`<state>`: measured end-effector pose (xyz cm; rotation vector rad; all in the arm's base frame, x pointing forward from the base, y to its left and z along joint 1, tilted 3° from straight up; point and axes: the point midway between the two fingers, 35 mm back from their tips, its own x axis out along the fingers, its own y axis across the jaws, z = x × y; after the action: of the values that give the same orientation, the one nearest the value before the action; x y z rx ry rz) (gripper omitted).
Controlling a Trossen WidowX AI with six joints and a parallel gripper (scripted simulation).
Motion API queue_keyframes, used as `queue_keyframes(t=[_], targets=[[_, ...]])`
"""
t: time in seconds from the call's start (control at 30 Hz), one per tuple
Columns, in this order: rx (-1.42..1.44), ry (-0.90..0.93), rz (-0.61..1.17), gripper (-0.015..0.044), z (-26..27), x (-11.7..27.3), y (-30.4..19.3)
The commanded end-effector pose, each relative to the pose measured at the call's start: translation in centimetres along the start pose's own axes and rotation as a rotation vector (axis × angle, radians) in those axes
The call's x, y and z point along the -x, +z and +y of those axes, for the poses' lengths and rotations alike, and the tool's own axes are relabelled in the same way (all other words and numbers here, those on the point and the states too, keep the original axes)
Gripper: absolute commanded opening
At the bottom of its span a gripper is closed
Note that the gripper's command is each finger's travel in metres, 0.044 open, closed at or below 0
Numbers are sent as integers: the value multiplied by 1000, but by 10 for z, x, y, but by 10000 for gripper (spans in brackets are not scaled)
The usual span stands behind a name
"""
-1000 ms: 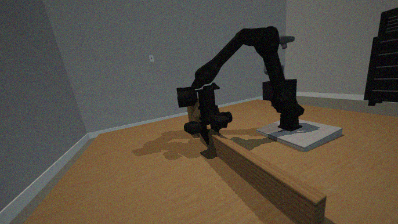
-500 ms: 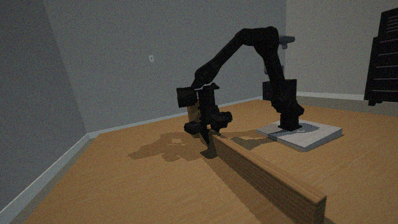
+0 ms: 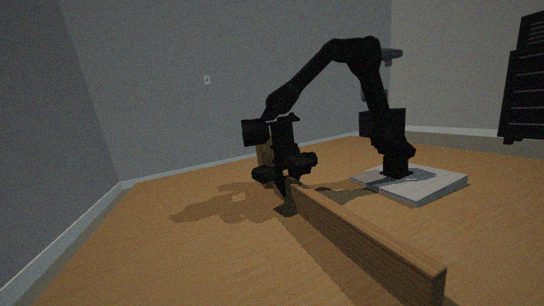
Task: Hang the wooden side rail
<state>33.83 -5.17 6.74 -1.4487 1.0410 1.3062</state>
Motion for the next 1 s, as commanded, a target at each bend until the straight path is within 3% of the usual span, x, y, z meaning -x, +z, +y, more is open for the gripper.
queue_keyframes(t=[0.0, 0.97], targets=[[17, -4, 1, 0, 0, 3, 0], [17, -4, 1, 0, 0, 8, 0]])
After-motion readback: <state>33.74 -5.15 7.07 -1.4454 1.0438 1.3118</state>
